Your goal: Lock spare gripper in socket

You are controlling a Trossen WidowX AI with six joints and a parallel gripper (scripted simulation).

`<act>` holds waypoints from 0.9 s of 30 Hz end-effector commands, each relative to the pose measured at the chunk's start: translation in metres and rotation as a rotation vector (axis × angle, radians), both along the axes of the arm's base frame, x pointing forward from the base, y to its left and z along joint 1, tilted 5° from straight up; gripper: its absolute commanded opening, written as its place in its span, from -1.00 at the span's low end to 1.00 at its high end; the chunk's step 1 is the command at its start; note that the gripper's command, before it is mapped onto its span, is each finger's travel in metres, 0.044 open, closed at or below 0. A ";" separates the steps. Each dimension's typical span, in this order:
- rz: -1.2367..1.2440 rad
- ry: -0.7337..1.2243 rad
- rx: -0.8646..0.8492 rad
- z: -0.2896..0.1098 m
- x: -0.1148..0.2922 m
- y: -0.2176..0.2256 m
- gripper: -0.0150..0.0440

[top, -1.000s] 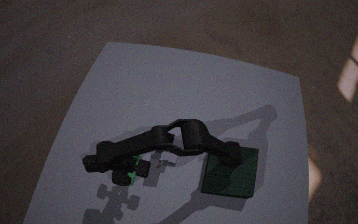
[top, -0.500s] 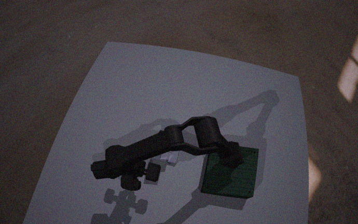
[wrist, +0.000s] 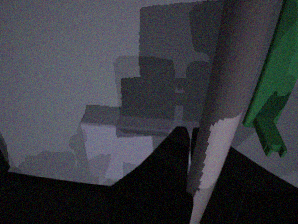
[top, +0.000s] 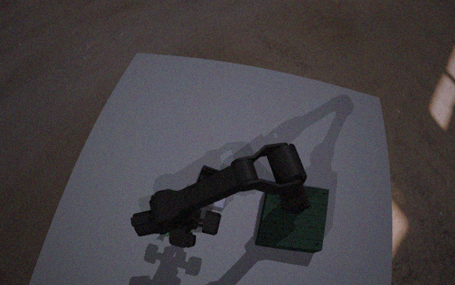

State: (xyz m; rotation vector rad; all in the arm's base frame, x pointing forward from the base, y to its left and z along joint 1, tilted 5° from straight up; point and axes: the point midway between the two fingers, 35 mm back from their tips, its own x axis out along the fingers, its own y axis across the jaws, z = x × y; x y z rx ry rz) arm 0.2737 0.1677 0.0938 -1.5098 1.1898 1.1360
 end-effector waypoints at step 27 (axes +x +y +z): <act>-0.008 -0.001 0.006 -0.052 -0.004 -0.005 -0.49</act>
